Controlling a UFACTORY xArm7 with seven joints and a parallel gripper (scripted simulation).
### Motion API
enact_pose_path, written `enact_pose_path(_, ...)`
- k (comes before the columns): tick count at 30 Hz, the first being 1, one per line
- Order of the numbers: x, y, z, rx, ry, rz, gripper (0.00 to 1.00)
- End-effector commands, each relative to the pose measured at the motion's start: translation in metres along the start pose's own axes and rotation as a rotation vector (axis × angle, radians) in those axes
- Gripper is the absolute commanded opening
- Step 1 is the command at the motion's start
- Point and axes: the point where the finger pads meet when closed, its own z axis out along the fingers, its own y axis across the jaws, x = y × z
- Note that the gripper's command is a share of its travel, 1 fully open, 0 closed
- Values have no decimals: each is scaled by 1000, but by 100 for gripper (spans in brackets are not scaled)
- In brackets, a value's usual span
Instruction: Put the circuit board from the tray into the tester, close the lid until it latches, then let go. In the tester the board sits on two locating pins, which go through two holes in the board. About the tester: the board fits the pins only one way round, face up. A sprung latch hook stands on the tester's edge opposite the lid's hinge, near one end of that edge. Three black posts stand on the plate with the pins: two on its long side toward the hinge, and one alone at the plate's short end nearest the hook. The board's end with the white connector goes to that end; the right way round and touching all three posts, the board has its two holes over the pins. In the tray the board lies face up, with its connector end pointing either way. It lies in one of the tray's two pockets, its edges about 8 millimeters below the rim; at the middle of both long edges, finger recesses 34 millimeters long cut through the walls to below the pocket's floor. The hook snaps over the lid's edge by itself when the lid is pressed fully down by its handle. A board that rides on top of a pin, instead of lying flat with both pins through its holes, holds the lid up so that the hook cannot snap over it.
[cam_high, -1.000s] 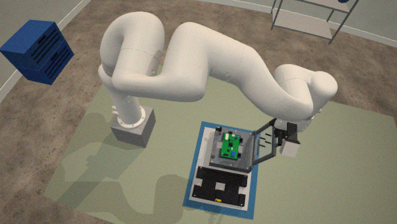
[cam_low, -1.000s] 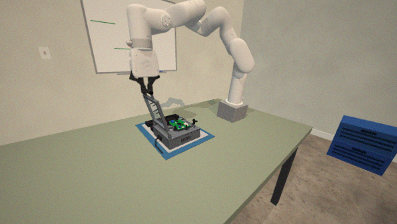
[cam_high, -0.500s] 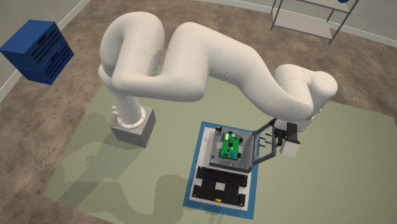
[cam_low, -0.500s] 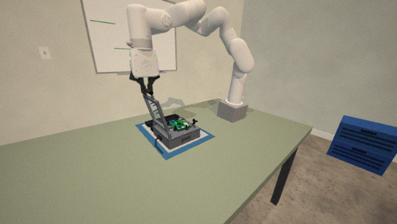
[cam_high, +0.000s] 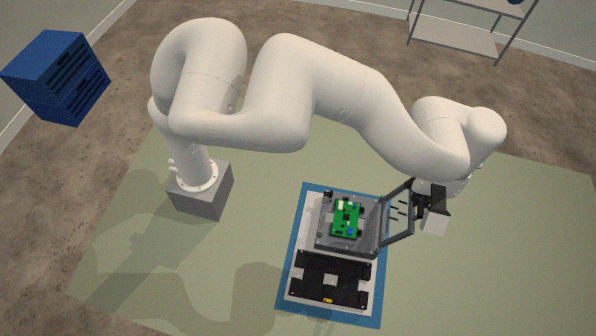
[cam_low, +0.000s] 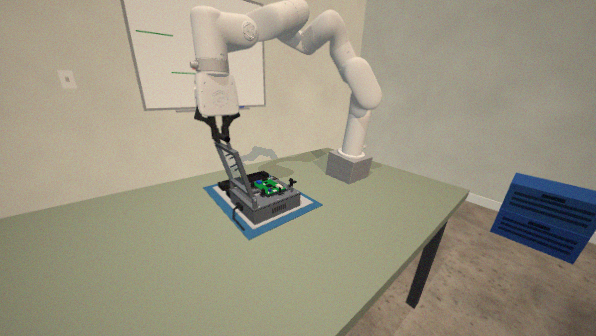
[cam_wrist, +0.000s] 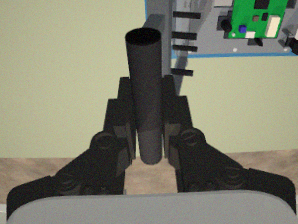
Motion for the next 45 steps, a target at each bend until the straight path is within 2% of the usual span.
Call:
enact_pose_path(1, 0, -1, -2, 5, 1, 0, 0)
enact_pose_path(45, 0, 9, -5, 5, 0, 0, 0)
